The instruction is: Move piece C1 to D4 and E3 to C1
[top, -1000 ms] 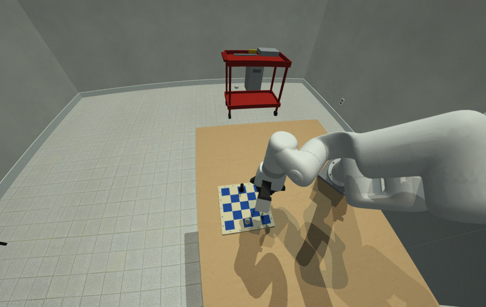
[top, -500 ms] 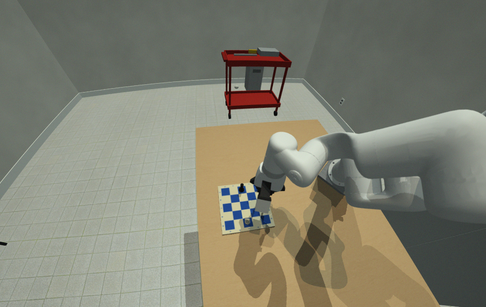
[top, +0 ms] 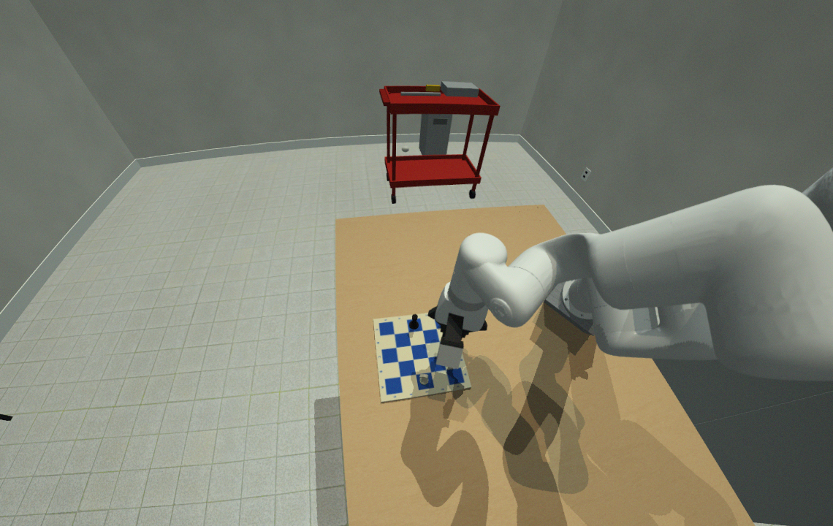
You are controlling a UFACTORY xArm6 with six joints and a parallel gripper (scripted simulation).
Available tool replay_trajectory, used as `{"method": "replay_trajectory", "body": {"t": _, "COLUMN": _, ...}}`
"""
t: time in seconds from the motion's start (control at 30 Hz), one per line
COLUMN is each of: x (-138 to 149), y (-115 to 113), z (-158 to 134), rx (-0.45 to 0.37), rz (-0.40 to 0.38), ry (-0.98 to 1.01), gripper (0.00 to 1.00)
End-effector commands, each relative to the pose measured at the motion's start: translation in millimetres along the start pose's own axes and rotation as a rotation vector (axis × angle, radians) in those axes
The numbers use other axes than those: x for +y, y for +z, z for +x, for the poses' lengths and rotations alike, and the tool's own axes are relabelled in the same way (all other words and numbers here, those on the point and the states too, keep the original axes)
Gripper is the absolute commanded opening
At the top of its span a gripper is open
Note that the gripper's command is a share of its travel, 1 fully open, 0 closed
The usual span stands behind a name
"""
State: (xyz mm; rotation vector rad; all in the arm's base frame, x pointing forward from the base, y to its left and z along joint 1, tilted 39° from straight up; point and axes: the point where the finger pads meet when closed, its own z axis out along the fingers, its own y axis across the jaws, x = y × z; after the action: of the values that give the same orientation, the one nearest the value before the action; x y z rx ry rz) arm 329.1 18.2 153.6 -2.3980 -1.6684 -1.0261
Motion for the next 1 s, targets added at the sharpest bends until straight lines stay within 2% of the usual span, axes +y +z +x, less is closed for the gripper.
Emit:
{"method": "replay_trajectory", "body": {"t": 0.0, "x": 2, "y": 9, "z": 1, "rx": 0.002, "rz": -0.003, "ry": -0.001, "gripper": 0.34}}
{"method": "replay_trajectory", "body": {"t": 0.57, "x": 1, "y": 29, "z": 1, "rx": 0.002, "rz": -0.003, "ry": -0.001, "gripper": 0.34}}
{"method": "replay_trajectory", "body": {"t": 0.97, "x": 1, "y": 35, "z": 2, "rx": 0.002, "rz": -0.003, "ry": -0.001, "gripper": 0.34}}
